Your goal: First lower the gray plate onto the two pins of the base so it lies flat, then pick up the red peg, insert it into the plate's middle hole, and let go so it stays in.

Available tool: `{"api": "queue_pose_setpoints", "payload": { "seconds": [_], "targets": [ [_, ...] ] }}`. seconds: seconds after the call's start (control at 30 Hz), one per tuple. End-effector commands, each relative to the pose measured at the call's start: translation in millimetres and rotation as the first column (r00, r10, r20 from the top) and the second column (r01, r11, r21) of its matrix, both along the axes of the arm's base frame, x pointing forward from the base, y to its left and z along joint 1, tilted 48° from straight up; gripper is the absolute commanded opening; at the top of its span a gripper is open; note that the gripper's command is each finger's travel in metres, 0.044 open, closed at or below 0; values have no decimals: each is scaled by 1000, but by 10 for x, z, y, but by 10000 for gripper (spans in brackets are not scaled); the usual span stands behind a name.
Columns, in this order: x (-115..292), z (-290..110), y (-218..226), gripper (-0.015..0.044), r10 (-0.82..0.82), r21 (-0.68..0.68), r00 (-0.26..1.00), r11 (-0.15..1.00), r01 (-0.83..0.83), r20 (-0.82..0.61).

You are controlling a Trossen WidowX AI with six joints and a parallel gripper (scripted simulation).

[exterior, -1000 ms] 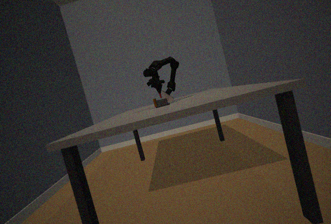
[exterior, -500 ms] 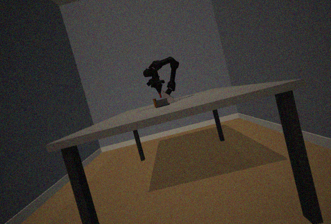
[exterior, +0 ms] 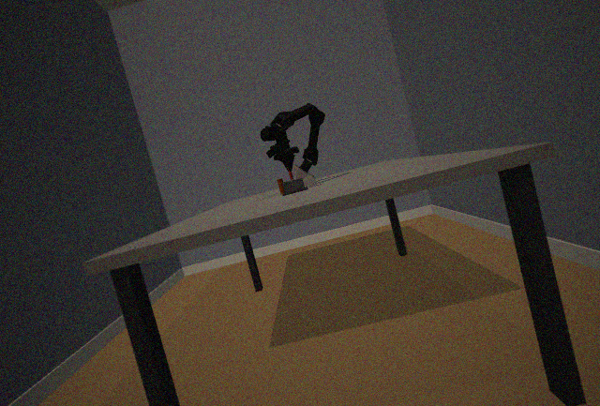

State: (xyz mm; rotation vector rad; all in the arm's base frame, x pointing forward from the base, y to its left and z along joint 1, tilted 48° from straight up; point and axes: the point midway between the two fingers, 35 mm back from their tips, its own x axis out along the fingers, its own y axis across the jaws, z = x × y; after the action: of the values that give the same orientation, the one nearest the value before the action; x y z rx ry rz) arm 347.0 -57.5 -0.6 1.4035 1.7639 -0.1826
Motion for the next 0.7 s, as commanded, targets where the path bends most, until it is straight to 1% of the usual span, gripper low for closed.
{"api": "queue_pose_setpoints", "payload": {
  "seconds": [0.0,0.67],
  "targets": [
    [-19,-45,49,0,-4,5,1000,1000,4,-5],
    [-5,-45,56,0,2,0,1000,1000,-2,-1]
  ]
}}
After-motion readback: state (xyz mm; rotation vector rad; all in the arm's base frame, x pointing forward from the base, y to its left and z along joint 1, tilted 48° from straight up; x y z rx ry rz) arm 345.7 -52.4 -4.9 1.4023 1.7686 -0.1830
